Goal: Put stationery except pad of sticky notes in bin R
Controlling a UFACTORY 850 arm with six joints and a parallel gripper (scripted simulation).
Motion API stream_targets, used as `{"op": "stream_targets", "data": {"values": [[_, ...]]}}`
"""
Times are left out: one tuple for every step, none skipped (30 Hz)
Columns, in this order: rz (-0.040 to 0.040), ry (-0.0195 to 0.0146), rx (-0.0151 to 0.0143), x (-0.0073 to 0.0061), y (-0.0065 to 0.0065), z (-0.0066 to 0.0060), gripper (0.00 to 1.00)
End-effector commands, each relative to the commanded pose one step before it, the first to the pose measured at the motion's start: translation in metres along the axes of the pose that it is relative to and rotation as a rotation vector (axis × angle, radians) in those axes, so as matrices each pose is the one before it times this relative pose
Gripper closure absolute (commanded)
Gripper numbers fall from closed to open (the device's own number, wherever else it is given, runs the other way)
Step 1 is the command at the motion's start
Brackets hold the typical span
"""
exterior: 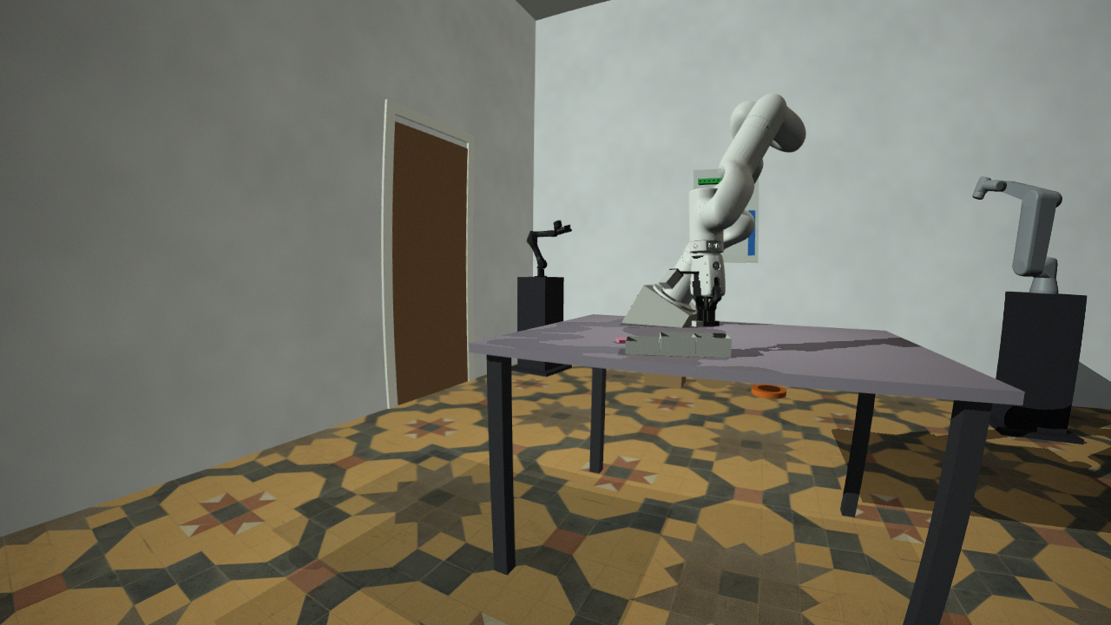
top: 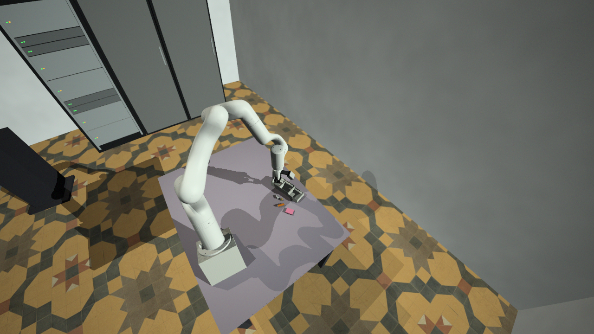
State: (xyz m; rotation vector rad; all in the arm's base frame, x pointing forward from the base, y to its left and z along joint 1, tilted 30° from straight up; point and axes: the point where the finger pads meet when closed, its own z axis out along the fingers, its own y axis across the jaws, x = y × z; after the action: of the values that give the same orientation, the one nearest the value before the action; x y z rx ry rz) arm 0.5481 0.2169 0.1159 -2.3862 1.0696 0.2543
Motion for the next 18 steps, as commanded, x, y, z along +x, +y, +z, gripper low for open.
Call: {"op": "stream_targets", "data": {"values": [[0.15558,0.00298,-0.01601,-0.01119,-0.01764,0.00020,1.00],[0.02610,0.00002,0.00028,-0.00077,-0.00071,0.00005,1.00],[0.02641,0.00009,-0.00039,-0.00046,-0.00048,0.00000,1.00],[0.02656,0.00020,-0.00118,-0.00022,-0.00023,-0.00001,1.00],[0.02658,0.00033,-0.00202,-0.00002,-0.00004,-0.00001,1.00],[0.02636,0.00047,-0.00292,0.00013,0.00012,0.00000,1.00],[0.00000,0.00000,0.00000,0.00000,0.00000,0.00000,1.00],[0.00000,0.00000,0.00000,0.00000,0.00000,0.00000,1.00],[0.07603,0.00243,-0.01467,0.00037,0.00038,0.00002,1.00],[0.01233,0.00065,-0.00365,0.00042,0.00029,-0.00001,1.00],[0.00000,0.00000,-0.00001,0.00044,0.00030,-0.00001,1.00],[0.00000,0.00000,-0.00001,0.00045,0.00031,-0.00001,1.00],[0.00000,0.00000,0.00000,0.00044,0.00031,0.00000,1.00],[0.00000,0.00000,0.00000,0.00041,0.00029,0.00000,1.00],[0.00000,0.00000,0.00000,0.00037,0.00026,0.00000,1.00],[-0.00001,0.00000,0.00004,0.00033,0.00030,0.00004,1.00],[0.00000,0.00000,-0.00001,0.00028,0.00017,-0.00001,1.00],[0.00000,0.00000,-0.00001,0.00024,0.00014,-0.00001,1.00]]}}
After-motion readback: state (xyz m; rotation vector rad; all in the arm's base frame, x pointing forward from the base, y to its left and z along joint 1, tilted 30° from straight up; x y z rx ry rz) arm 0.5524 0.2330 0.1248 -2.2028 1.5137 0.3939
